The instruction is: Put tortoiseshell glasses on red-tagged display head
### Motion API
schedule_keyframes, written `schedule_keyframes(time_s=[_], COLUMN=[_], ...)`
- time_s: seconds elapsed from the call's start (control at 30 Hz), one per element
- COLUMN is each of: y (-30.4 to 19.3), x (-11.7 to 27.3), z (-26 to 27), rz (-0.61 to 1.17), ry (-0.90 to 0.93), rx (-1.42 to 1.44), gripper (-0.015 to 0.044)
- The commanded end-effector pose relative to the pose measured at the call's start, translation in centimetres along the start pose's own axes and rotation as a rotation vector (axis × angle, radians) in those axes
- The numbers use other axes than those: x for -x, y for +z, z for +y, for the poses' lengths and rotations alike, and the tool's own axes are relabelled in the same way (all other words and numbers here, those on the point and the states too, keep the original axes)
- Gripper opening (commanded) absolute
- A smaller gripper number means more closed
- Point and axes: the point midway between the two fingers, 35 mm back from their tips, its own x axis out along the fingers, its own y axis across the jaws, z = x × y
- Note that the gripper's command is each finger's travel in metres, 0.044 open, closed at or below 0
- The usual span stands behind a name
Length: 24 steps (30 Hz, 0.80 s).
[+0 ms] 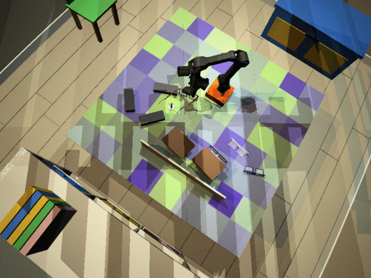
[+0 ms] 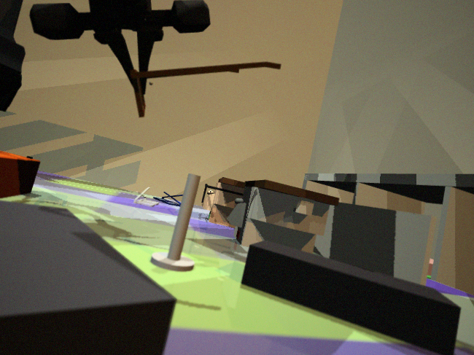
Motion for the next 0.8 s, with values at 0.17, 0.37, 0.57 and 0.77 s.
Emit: schedule_keyframes(time_s=[0.17,0.37,0.57,0.77], y=[1.9,3.2,4.7,6.2], x=[-1.9,-3.2,-4.4,-5.5], z=[-1.0,-1.3,-1.6,-1.8], rz=[0.001,0.012,0.032,0.062], ry=[0.108,0.172,0.23,0.282], rx=[-0.047,-0.073,-0.096,-0.115], gripper=[0.0,0.0,0.0,0.0])
